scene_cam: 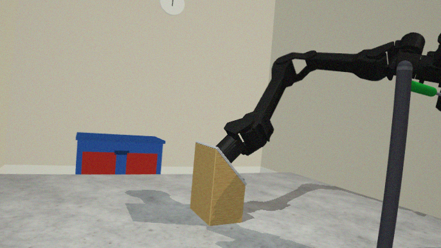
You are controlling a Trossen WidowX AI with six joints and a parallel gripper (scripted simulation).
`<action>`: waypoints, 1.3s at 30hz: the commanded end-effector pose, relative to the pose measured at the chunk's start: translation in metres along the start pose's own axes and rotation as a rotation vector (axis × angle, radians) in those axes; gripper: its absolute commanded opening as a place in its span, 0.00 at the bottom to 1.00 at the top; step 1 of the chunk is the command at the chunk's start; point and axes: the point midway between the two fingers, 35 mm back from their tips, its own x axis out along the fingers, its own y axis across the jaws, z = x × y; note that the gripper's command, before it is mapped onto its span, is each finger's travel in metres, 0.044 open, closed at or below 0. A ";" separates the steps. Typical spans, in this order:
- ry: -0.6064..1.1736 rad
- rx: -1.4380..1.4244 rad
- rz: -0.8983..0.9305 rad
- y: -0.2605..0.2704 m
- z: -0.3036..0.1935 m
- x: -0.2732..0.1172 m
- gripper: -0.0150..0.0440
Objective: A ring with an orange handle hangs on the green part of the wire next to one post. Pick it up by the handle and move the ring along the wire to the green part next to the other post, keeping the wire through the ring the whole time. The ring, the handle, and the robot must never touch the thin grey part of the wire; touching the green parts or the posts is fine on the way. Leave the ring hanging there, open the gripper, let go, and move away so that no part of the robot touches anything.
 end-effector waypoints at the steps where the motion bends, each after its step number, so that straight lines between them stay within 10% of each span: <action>1: -0.008 0.055 0.029 0.001 0.000 0.000 0.00; 39: -0.061 0.468 0.259 0.015 0.003 0.000 0.00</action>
